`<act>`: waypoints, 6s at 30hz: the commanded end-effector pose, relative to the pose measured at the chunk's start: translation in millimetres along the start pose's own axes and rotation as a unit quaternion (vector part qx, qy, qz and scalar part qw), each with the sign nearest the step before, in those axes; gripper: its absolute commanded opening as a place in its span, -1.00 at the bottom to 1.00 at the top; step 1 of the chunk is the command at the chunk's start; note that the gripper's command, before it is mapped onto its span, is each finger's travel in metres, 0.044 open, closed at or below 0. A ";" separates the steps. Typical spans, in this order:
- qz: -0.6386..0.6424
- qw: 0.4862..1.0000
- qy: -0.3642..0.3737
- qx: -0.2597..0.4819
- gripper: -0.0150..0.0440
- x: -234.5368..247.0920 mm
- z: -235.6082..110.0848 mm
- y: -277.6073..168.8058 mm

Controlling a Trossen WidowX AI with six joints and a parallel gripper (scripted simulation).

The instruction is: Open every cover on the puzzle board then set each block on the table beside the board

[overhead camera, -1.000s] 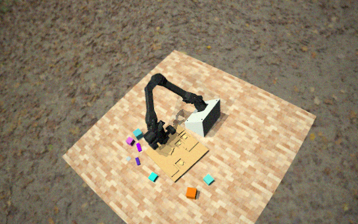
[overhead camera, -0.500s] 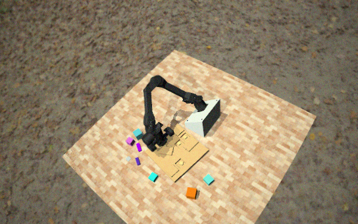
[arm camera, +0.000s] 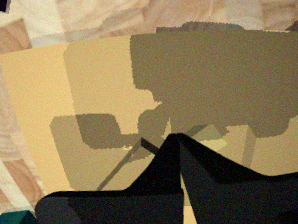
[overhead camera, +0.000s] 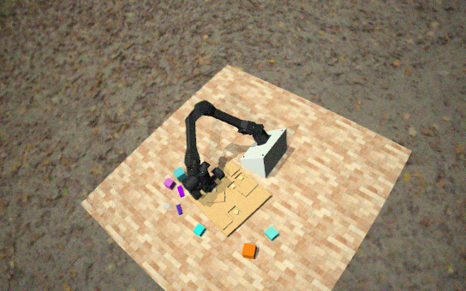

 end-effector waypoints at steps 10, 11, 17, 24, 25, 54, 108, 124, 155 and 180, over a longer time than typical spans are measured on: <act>0.002 1.000 0.002 -0.001 -0.49 16.8 -1.1 -6.7; 0.002 1.000 0.002 -0.001 -0.49 18.0 -1.1 -7.3; 0.002 1.000 0.002 -0.001 -0.49 21.4 -1.2 -10.0; 0.002 1.000 0.002 0.000 -0.49 28.5 -1.4 -15.9; 0.002 1.000 0.002 0.000 -0.49 29.5 -1.4 -16.7; 0.003 1.000 0.003 0.000 -0.49 47.4 -3.6 -39.8; -0.319 0.948 0.001 0.005 -0.49 -29.5 -63.5 -58.2; -0.628 0.778 0.001 0.005 -0.49 -121.1 -63.4 -61.2; -0.722 0.692 -0.001 0.002 -0.49 -158.8 -7.9 -58.6; -0.722 0.692 -0.001 0.002 -0.49 -158.8 -7.9 -58.5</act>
Point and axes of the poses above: the point midway between the two fingers, 35 mm back from their tips, its own z axis out along the fingers, its own x axis across the jaws, y = z × x, the point moved 3 cm from there along -z, back along the fingers, and after that the axes turned 1 degree about -z, right-handed, at the moved point
